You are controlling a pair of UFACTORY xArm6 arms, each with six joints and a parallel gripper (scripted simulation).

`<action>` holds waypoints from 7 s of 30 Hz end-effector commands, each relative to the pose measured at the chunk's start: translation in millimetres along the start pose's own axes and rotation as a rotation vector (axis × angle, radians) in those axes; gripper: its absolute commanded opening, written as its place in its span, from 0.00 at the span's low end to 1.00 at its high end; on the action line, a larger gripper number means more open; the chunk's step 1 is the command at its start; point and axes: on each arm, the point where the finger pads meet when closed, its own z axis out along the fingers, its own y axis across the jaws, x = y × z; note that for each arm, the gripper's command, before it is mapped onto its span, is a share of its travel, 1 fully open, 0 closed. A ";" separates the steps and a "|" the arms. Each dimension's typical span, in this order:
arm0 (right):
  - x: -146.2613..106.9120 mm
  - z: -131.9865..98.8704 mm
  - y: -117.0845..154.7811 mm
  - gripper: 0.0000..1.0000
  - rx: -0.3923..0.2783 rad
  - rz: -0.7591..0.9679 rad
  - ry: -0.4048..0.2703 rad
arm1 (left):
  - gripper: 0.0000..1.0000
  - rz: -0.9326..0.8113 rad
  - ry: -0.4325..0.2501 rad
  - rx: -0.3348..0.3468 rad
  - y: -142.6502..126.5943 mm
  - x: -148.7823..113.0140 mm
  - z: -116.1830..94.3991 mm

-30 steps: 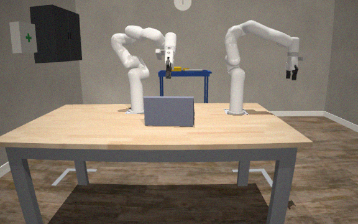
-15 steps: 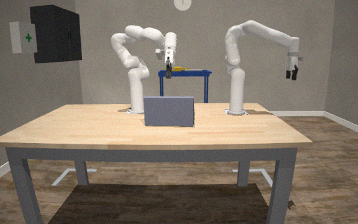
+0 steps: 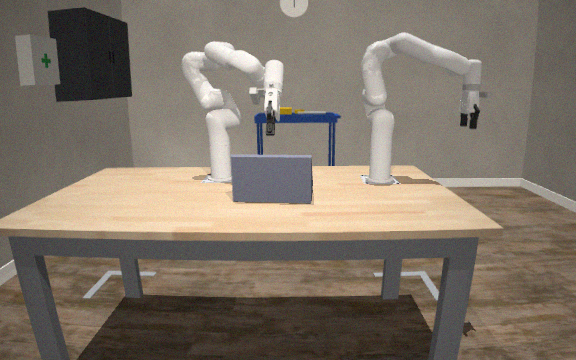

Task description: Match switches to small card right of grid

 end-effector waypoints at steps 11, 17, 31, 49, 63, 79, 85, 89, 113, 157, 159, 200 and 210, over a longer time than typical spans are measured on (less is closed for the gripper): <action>-3.7 60.1 -2.7 0.00 0.004 0.002 -0.006 | 1.00 0.000 0.006 0.000 0.0 1.2 -2.1; -3.8 61.0 -2.7 0.00 0.004 0.002 -0.006 | 1.00 0.000 0.006 0.000 0.0 1.2 -2.1; -3.8 61.2 -2.7 0.00 0.004 0.002 -0.006 | 1.00 0.000 0.006 0.000 0.0 1.2 -2.1; -3.8 75.2 -2.7 0.00 0.004 0.002 -0.006 | 1.00 0.000 0.006 0.000 0.0 1.2 -2.1; -3.8 84.7 -2.8 0.00 0.004 0.002 -0.006 | 1.00 0.000 0.006 0.000 0.0 1.2 -2.1; -3.9 89.7 -2.8 0.00 0.004 0.002 -0.006 | 1.00 0.000 0.006 0.000 0.0 1.2 -2.1; -3.9 90.3 -2.8 0.00 0.004 0.002 -0.006 | 1.00 0.000 0.006 0.000 0.0 1.2 -2.1; -3.9 90.3 -2.8 0.00 0.004 0.002 -0.006 | 1.00 0.000 0.006 0.000 0.0 1.2 -2.1; -3.8 62.4 -2.7 0.00 0.004 0.002 -0.006 | 1.00 0.000 0.006 0.000 0.0 1.2 -2.1; 24.0 67.1 34.1 0.00 0.318 0.002 -0.005 | 1.00 0.000 0.006 0.000 0.0 1.2 -2.1; 24.0 67.1 34.1 0.00 0.318 0.002 -0.005 | 1.00 0.000 0.006 0.000 0.0 1.2 -2.1; 23.9 89.1 26.9 0.00 0.318 0.002 -0.005 | 1.00 0.000 0.006 0.000 0.0 1.2 -2.1; 23.9 90.6 26.4 0.00 0.318 0.002 -0.005 | 1.00 0.000 0.006 0.000 0.0 1.2 -2.1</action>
